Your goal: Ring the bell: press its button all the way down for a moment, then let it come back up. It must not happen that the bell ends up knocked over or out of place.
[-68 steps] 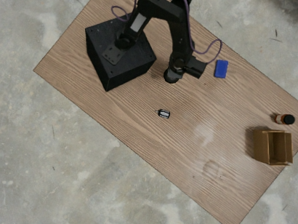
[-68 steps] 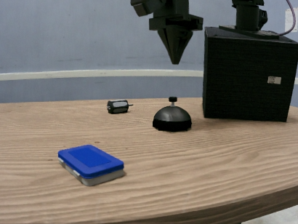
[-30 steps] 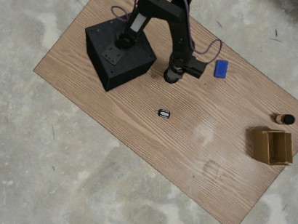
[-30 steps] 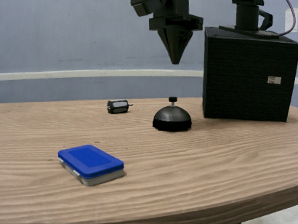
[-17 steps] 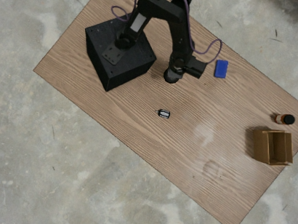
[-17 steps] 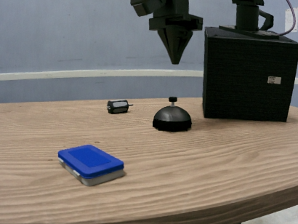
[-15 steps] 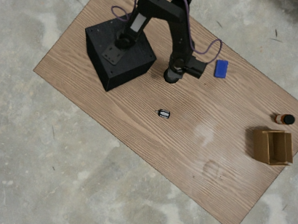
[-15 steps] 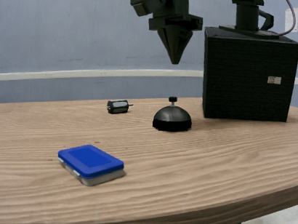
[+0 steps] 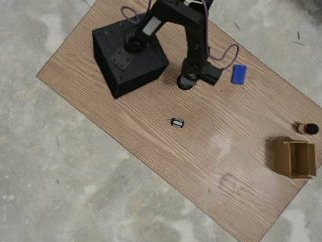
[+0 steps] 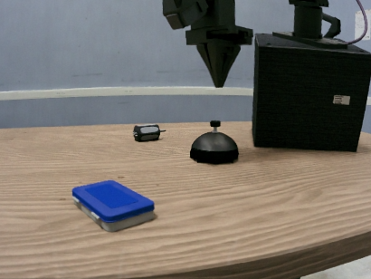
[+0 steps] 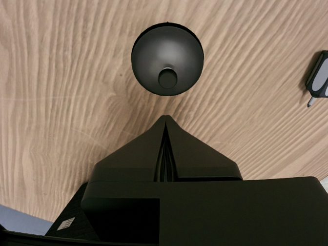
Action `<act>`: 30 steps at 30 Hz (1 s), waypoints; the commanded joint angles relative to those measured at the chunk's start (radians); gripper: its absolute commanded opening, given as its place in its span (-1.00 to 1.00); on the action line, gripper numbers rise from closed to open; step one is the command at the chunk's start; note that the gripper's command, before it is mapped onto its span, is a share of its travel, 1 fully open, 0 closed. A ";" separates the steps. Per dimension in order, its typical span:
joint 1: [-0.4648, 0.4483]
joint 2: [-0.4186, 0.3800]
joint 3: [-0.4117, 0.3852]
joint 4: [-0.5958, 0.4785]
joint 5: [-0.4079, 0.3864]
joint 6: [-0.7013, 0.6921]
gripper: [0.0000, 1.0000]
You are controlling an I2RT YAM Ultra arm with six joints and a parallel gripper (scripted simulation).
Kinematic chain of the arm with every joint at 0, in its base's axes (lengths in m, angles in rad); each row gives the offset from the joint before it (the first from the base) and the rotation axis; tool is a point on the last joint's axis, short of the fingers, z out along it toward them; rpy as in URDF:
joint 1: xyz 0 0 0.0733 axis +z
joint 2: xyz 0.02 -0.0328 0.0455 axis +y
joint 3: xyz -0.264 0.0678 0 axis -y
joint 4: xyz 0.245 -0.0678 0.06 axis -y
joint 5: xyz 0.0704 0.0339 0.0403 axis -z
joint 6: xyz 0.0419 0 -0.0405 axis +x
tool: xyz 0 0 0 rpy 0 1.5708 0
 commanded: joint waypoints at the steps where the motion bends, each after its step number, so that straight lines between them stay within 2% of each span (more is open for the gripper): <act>1: 0.006 0.016 -0.021 0.040 -0.003 0.012 -1.00; 14: 0.025 0.120 -0.015 0.154 0.006 0.030 -1.00; 30: 0.038 0.206 0.010 0.241 0.007 0.045 -1.00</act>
